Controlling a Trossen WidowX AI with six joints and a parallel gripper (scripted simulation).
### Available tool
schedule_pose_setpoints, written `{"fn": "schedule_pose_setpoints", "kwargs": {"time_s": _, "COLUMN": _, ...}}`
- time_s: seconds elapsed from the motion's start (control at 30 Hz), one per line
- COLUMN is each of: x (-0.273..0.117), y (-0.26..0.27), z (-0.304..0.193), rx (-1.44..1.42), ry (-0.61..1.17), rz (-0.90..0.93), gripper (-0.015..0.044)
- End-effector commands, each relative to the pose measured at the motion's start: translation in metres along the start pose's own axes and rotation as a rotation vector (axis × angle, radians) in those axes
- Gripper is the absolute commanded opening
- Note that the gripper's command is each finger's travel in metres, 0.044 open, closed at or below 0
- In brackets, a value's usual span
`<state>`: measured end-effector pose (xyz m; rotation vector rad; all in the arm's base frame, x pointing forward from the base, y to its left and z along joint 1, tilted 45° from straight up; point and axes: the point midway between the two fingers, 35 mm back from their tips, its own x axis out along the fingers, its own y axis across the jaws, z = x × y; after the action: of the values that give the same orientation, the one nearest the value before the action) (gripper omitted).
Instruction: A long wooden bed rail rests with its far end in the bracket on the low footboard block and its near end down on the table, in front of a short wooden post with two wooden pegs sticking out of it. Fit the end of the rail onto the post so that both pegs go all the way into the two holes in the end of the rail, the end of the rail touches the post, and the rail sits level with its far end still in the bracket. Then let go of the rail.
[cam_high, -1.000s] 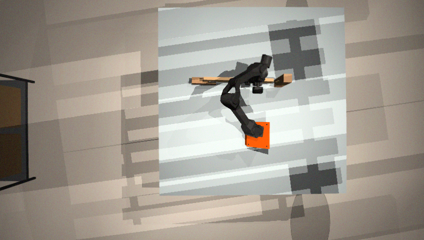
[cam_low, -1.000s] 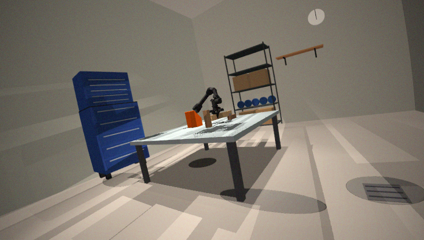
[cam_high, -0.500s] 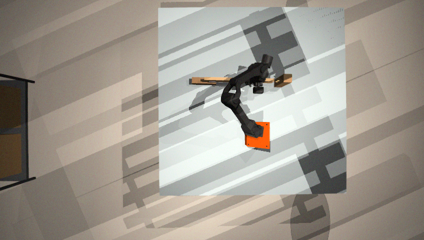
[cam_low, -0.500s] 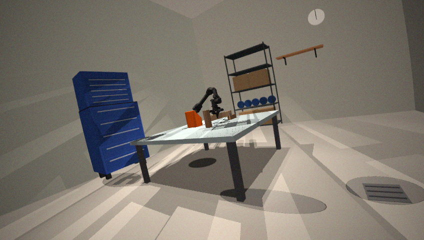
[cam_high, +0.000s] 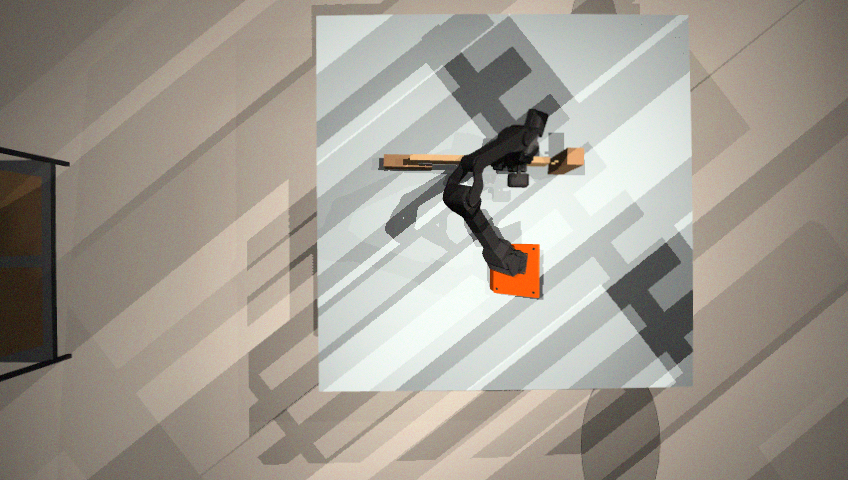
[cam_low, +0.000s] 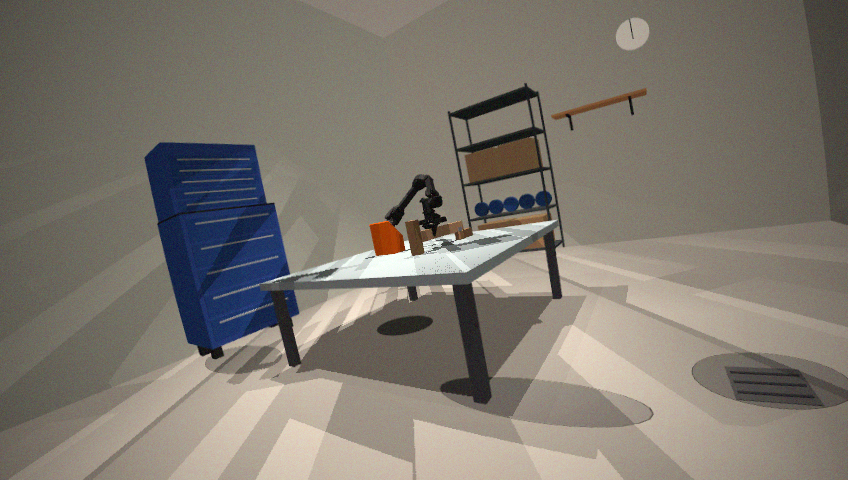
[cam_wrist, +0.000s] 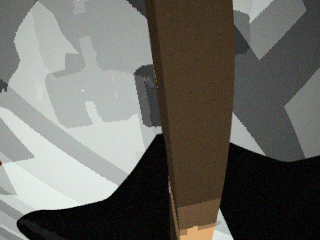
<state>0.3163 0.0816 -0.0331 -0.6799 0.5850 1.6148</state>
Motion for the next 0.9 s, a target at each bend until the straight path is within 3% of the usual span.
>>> {"fn": "schedule_pose_setpoints", "kwargs": {"time_s": 0.0, "x": -0.0028, "y": -0.0015, "z": -0.0035, "rx": 0.003, "ry": -0.001, "rz": -0.01, "gripper": 0.0}}
{"fn": "schedule_pose_setpoints", "kwargs": {"time_s": 0.87, "x": -0.0022, "y": -0.0017, "z": -0.0115, "rx": 0.003, "ry": -0.001, "rz": -0.01, "gripper": 0.0}}
